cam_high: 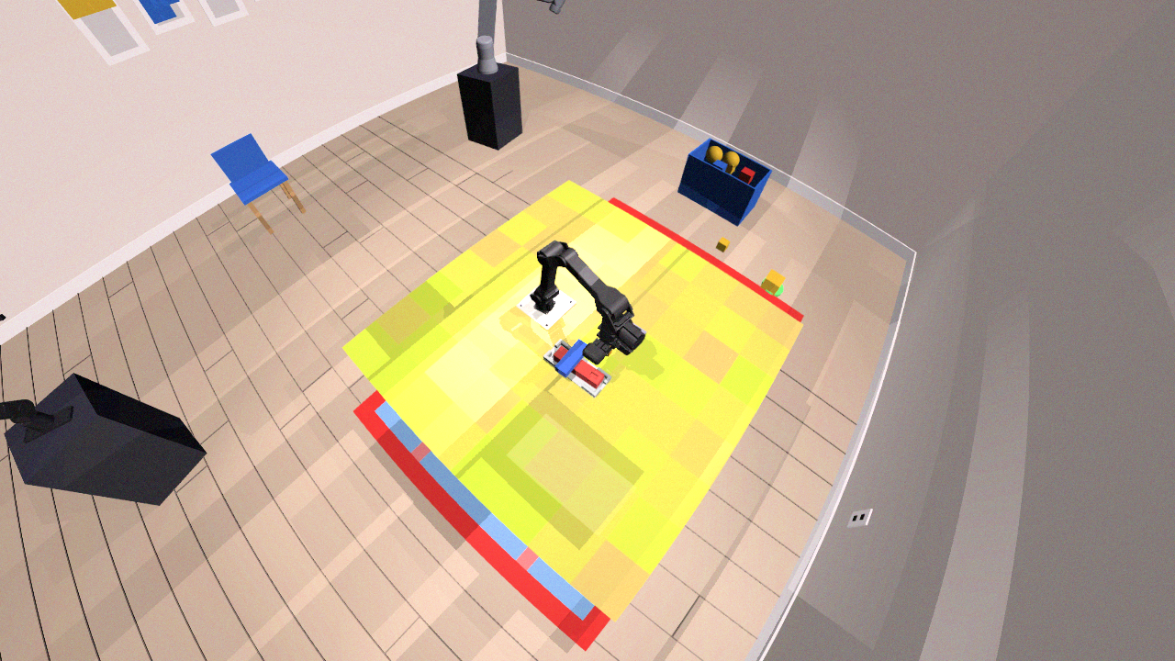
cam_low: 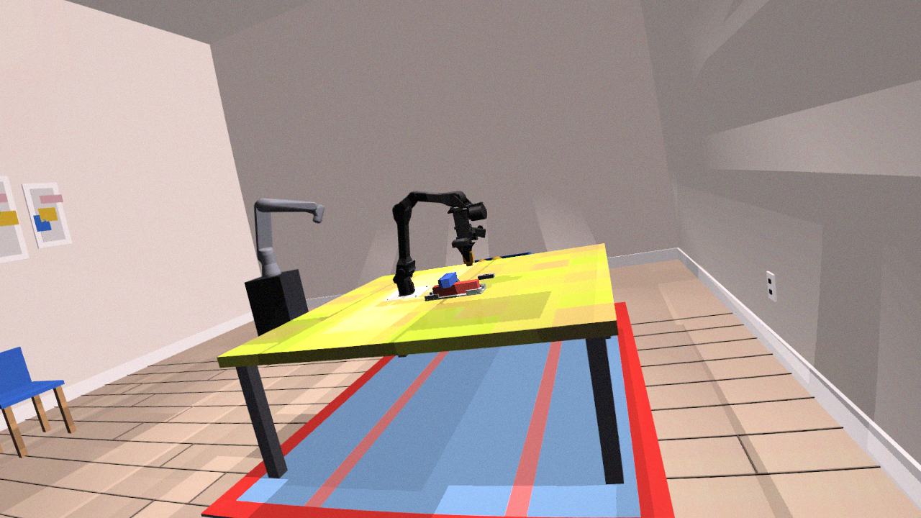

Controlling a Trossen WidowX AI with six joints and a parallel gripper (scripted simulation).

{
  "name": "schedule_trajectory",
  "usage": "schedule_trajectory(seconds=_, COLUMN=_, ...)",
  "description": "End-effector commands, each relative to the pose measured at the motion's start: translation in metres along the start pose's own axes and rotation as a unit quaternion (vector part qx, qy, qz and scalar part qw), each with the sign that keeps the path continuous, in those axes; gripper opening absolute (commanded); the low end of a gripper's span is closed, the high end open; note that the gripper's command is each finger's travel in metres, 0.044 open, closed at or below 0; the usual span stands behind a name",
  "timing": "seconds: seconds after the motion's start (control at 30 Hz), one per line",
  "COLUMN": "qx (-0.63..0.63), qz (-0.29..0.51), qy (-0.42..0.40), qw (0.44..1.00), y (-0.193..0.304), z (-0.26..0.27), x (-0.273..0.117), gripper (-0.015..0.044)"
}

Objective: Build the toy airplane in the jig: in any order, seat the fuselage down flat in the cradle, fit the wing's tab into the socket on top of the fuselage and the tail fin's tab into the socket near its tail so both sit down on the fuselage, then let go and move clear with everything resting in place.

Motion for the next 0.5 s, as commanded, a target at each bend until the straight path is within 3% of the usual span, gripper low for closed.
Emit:
schedule_trajectory(seconds=0.0, qx=-0.006, qz=-0.002, qy=-0.001, qw=1.000, y=-0.006, z=-0.015, x=0.003, gripper=0.0000)
schedule_trajectory(seconds=0.47, qx=-0.021, qz=-0.003, qy=0.001, qw=1.000, y=-0.014, z=-0.058, x=0.012, gripper=0.0000)
Point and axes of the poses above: the point midway between the two fingers, 35 mm back from their tips, its own x axis out along the fingers, its own z axis across the jaws, y = z × x, the point moved 6 cm from there along -x, back along the fingers, and after that the axes turned 5 degrees about x, right-handed, at the moved point
